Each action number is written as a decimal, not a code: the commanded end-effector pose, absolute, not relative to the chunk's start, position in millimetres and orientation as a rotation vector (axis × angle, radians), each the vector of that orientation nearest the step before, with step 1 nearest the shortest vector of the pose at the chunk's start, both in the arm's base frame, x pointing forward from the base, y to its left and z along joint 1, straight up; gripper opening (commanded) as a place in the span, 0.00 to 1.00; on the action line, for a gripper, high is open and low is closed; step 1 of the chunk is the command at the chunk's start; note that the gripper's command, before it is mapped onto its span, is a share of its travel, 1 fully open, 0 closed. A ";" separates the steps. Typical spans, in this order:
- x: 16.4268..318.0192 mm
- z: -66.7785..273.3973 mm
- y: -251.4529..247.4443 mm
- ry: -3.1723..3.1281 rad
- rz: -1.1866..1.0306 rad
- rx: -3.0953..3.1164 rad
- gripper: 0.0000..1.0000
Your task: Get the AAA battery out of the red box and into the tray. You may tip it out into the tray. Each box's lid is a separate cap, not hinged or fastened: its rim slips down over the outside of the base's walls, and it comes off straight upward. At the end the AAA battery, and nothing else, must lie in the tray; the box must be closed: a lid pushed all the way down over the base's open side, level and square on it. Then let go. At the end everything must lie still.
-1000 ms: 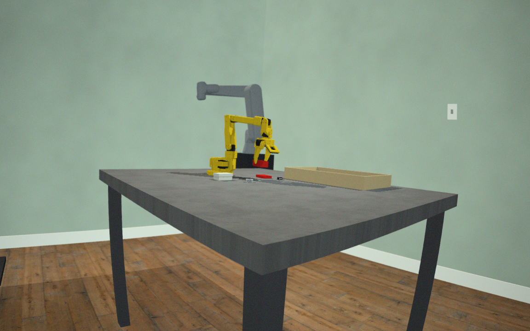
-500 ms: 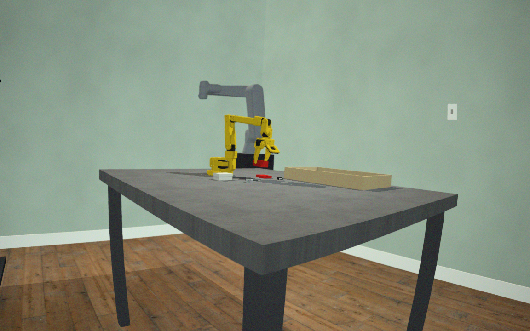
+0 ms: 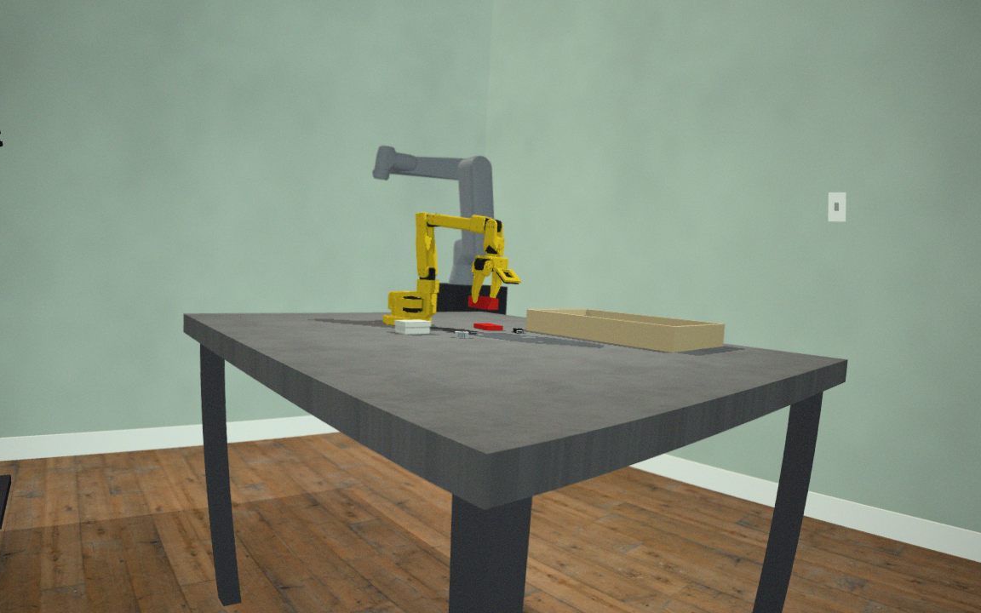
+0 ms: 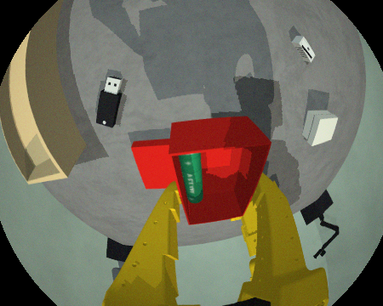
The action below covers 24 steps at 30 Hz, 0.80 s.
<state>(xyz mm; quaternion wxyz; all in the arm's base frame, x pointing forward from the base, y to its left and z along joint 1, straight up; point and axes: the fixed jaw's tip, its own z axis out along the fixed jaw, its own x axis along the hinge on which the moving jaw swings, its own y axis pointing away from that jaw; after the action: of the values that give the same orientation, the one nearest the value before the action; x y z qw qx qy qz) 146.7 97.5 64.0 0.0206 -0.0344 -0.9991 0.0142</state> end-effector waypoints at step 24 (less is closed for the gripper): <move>129.3 70.5 156.8 -2.903 0.000 1.202 0.21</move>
<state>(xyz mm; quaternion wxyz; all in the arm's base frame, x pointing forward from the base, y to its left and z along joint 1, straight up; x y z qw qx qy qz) 126.9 151.9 63.8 0.0162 0.3748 -0.9269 0.0085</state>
